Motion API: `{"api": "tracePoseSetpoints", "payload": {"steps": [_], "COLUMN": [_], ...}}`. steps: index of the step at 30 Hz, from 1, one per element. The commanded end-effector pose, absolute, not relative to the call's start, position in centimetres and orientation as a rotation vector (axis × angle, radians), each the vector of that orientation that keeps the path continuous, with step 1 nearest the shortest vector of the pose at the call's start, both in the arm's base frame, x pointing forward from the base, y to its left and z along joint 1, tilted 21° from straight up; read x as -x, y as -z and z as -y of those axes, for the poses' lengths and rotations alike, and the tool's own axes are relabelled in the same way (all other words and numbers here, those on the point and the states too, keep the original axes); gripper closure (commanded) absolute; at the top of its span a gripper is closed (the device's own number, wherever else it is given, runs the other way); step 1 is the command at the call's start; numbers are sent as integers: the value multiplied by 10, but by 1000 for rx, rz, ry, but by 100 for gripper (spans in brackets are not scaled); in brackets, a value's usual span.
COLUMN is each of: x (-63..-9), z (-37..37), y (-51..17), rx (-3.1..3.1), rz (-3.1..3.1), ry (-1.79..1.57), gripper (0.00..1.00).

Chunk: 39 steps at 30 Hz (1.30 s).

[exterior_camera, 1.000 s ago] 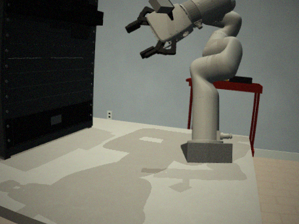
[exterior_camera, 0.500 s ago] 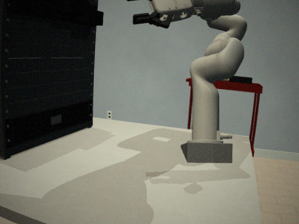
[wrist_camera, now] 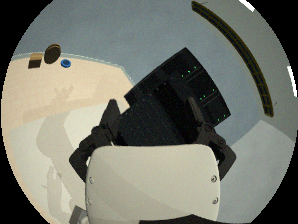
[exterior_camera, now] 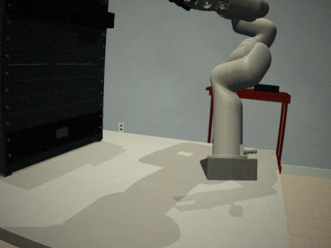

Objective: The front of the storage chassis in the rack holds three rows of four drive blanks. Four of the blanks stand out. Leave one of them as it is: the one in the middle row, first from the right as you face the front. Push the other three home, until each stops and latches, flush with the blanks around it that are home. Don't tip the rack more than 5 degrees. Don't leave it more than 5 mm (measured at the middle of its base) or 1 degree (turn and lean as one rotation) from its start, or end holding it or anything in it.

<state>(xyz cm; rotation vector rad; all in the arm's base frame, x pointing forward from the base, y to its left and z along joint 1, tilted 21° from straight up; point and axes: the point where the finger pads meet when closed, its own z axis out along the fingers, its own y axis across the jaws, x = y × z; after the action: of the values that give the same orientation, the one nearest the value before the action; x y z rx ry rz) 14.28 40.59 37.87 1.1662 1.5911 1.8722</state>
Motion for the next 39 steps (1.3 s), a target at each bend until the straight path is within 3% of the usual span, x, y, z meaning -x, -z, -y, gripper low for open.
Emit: {"api": "tracePoseSetpoints", "payload": {"steps": [1,19,39], "x": [-134,-149,-216], "z": [-416,-388,-275], "y": [-384,-342,-344], "rx": [-1051,-850,-924], "rz": [-1634,-1846,-1678], "ry": [-1965,-1743,-1247], "gripper": [0,0,0]}}
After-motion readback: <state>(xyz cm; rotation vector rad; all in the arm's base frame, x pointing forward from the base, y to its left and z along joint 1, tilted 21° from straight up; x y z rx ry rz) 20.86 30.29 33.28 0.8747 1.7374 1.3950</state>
